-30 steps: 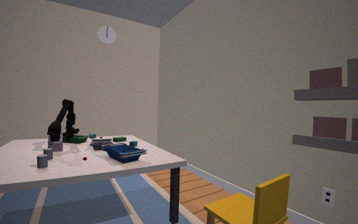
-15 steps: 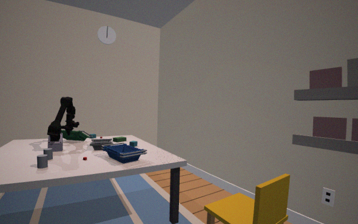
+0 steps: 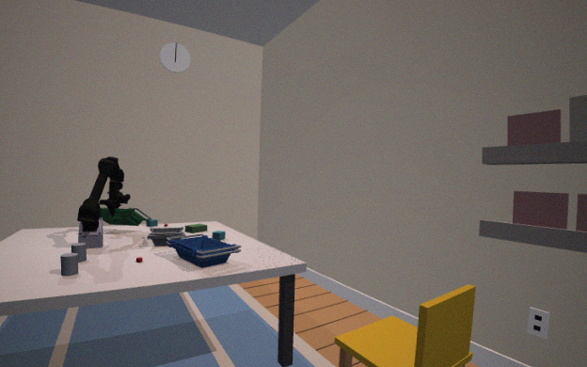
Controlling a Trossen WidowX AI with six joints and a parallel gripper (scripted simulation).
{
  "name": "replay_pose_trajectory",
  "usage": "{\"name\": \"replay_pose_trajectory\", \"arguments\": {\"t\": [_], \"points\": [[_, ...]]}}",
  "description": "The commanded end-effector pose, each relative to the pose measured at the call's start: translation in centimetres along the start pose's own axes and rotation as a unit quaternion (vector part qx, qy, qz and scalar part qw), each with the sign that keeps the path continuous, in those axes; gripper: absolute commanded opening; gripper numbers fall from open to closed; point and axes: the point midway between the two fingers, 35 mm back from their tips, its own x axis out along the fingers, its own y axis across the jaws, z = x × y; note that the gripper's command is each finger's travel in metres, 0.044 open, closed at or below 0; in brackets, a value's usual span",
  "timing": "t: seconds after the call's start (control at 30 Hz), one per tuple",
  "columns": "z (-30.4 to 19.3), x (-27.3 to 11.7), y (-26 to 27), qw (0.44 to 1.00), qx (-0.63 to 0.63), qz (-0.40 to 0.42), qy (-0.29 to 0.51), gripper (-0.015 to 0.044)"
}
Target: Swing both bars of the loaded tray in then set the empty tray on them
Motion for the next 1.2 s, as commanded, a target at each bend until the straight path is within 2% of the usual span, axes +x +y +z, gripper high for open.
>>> {"name": "replay_pose_trajectory", "arguments": {"t": [0.0, 0.33, 1.17], "points": [[-0.3, -2.7, 0.6, 1.000, 0.003, 0.016, 0.005, 0.0000], [-0.3, -7.1, 0.5, 1.000, 0.003, 0.016, 0.005, 0.0000], [-0.3, -7.1, 0.5, 1.000, 0.003, 0.016, 0.005, 0.0000]]}}
